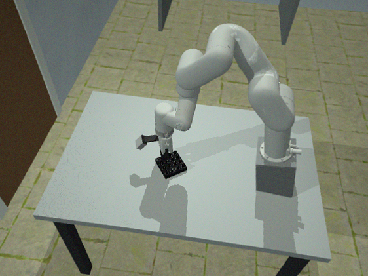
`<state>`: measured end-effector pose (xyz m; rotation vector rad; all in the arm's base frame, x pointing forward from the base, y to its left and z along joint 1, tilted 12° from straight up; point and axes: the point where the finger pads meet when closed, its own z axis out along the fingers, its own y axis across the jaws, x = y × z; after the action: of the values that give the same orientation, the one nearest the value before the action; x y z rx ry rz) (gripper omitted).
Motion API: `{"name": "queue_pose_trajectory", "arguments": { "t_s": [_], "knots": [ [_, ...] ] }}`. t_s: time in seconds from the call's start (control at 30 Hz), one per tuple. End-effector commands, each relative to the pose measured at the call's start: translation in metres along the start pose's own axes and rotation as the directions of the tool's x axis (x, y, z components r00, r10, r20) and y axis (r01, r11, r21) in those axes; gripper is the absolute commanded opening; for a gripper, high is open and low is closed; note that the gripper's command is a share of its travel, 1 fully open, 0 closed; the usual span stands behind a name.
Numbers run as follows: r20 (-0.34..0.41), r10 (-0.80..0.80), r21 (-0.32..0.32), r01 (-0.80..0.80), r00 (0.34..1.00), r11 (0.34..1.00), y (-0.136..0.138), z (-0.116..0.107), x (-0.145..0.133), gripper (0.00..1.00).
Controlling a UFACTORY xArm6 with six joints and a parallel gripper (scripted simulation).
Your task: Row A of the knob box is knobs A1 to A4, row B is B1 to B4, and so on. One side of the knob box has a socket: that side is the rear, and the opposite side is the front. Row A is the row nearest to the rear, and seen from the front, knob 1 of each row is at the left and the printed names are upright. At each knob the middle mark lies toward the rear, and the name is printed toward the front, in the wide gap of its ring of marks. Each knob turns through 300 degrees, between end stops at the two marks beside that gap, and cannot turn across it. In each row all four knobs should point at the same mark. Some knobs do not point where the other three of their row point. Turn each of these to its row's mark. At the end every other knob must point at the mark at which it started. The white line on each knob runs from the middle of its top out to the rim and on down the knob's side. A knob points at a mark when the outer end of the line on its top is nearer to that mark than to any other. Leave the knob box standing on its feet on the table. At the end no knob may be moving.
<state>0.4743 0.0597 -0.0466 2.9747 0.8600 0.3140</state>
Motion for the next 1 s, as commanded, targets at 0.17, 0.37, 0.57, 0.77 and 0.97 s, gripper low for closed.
{"name": "queue_pose_trajectory", "arguments": {
  "t_s": [0.17,0.37,0.57,0.77,0.97],
  "knots": [
    [-0.001,0.222,-0.01,-0.222,0.975,0.975,0.0006,-0.001,0.0014,0.08],
    [-0.002,0.344,-0.009,-0.344,0.939,0.939,0.0006,-0.001,0.0014,0.08],
    [-0.004,0.475,-0.009,-0.475,0.88,0.88,0.0006,-0.001,0.0014,0.08],
    [-0.004,0.554,-0.008,-0.554,0.833,0.833,0.0006,-0.001,0.0014,0.08],
    [-0.006,0.679,-0.008,-0.679,0.734,0.734,0.0006,-0.001,0.0014,0.08]
  ]
}}
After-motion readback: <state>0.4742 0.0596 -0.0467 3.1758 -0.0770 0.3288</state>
